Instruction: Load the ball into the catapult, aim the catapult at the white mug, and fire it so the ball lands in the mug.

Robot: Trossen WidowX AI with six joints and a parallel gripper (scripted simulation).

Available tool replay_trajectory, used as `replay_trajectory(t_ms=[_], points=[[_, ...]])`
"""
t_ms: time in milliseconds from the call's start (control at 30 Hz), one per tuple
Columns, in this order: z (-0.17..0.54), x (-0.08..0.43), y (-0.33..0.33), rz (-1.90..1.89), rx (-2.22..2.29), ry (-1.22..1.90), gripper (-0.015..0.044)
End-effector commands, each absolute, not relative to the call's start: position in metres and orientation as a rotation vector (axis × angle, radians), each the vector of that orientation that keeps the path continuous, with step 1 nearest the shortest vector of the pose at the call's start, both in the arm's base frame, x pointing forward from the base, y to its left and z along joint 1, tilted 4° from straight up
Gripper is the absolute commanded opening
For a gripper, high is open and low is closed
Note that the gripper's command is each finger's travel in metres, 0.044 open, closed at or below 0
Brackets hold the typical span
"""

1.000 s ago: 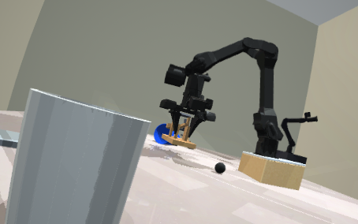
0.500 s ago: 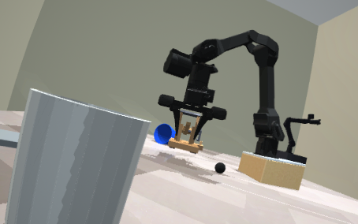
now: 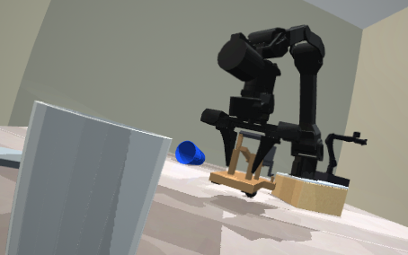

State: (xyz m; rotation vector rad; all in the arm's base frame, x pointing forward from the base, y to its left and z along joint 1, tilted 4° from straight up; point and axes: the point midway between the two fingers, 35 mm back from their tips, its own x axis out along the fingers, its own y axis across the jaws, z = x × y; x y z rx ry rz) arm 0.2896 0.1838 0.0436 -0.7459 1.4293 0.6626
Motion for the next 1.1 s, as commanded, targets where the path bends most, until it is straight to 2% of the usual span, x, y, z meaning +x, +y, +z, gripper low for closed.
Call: replay_trajectory(t_ms=[0, 1067], points=[[0.048, 0.270, 0.244, 0.523, -0.604, 1.437, 0.0000], [0.017, 0.276, 0.242, 0.518, -0.599, 1.438, 0.0000]])
